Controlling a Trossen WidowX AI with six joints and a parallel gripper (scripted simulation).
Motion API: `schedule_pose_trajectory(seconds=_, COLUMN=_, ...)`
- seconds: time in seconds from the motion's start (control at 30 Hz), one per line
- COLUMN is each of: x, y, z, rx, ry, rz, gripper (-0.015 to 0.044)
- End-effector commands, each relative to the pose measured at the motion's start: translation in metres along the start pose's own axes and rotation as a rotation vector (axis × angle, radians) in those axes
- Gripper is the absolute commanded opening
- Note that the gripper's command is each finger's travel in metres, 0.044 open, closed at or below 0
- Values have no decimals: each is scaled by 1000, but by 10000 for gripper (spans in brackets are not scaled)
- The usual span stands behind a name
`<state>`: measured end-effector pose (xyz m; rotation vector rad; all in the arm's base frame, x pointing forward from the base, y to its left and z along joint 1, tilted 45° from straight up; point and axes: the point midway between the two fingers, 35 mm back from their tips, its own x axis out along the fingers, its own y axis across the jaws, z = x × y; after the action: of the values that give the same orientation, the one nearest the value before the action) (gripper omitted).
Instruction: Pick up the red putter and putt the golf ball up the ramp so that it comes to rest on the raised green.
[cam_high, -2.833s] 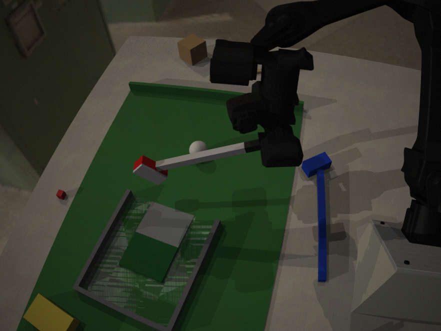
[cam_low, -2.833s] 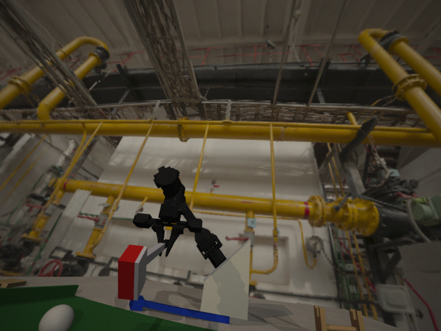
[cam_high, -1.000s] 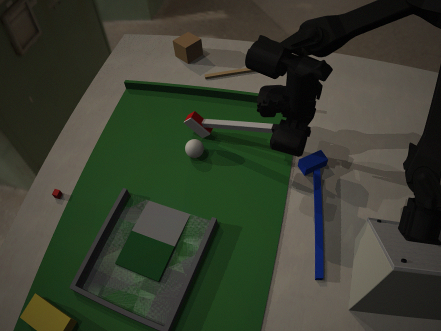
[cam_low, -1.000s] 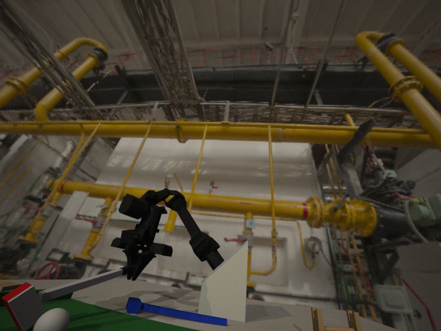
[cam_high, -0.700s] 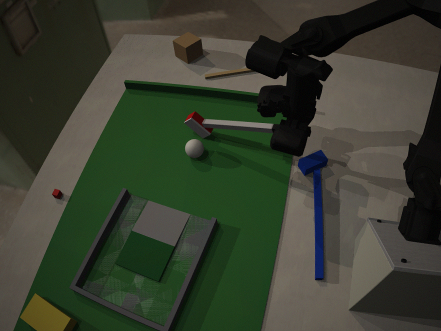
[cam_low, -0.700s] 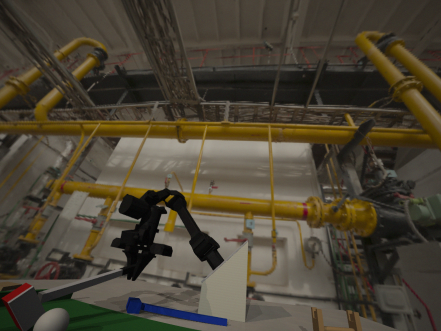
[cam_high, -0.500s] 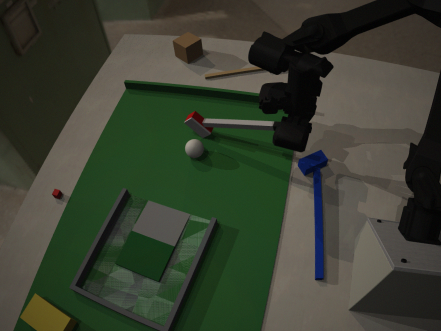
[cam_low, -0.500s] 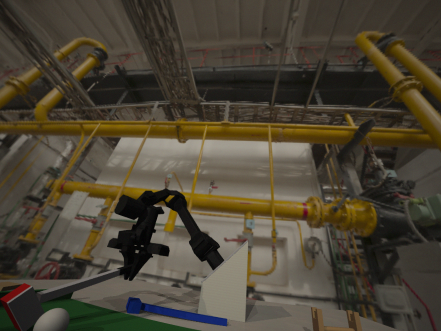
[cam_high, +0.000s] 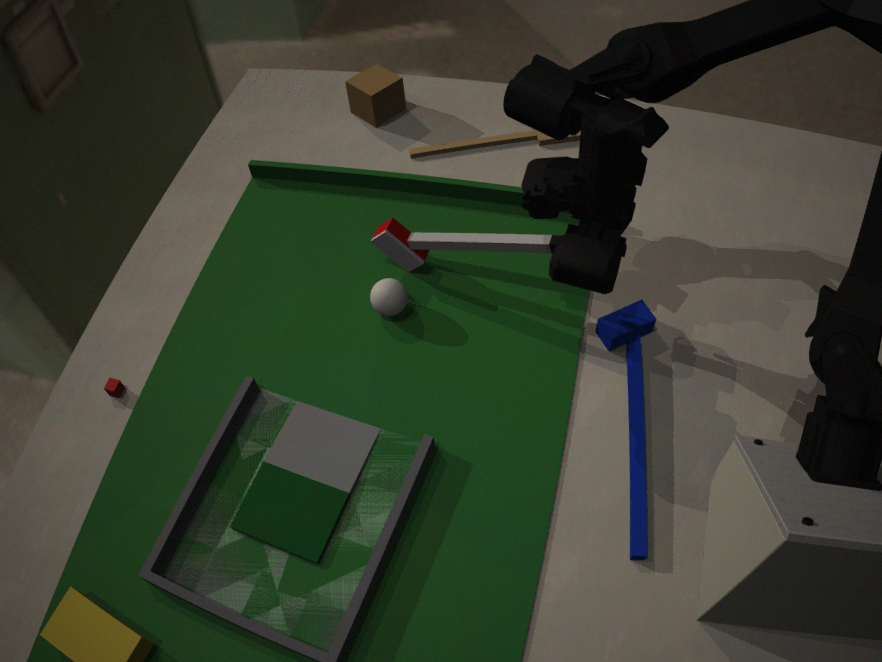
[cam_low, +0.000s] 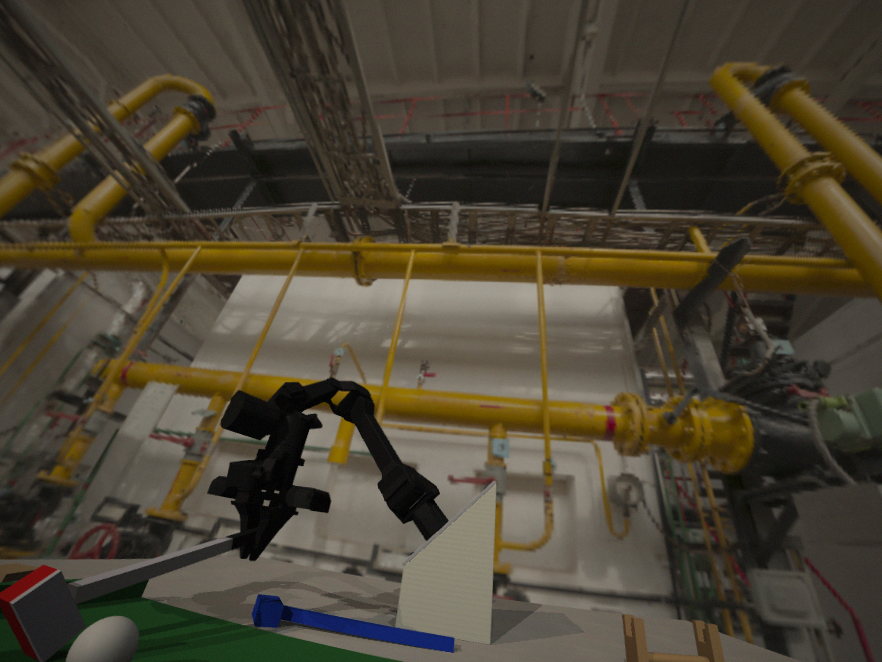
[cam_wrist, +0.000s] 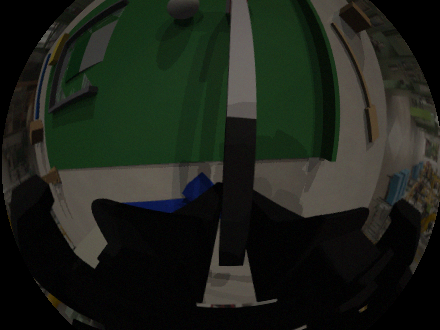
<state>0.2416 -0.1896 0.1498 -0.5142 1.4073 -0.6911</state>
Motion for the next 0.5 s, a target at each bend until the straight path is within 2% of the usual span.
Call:
schedule_pose_trajectory(seconds=0.0, x=-2, y=-4, z=1, rx=11, ry=-6, rz=-8, gripper=0)
schedule_pose_trajectory(seconds=0.23, x=1, y=8, z=2, rx=2, ry=0, rz=3, gripper=0)
schedule_pose_trajectory(seconds=0.47, x=2, y=96, z=8, rx=9, ry=3, rz=14, gripper=0)
